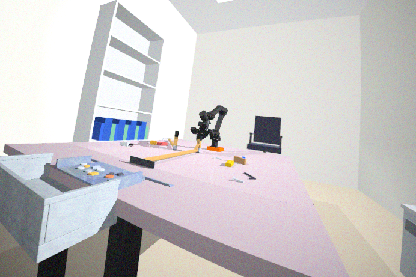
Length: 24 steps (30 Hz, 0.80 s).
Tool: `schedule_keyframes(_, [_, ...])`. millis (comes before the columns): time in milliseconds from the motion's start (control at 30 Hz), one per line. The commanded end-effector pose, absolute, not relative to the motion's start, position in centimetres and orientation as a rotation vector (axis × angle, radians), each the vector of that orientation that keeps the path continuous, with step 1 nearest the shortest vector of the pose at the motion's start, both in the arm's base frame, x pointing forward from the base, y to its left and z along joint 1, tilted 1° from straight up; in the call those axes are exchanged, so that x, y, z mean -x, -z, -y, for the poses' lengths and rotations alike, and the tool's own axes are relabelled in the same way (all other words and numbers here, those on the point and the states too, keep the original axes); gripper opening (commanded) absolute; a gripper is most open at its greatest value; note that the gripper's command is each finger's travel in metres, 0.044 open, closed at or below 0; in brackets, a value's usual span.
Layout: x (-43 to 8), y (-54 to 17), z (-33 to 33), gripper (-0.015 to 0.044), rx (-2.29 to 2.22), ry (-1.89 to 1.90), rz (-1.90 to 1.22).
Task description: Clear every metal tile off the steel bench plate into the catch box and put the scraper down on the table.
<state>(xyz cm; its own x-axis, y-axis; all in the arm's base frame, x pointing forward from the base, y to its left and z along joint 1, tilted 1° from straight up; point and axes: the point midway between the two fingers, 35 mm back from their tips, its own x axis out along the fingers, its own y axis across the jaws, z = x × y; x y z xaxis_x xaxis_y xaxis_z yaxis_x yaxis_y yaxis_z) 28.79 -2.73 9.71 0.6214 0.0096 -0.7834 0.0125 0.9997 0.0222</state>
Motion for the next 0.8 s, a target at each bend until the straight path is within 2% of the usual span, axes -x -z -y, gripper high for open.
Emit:
schedule_keyframes(0, [-28.7, -9.8, 3.3, 0.0, -0.028, 0.002, -0.894])
schedule_keyframes(767, [-30.2, -10.2, 4.2, 0.0, -0.028, 0.006, -0.891])
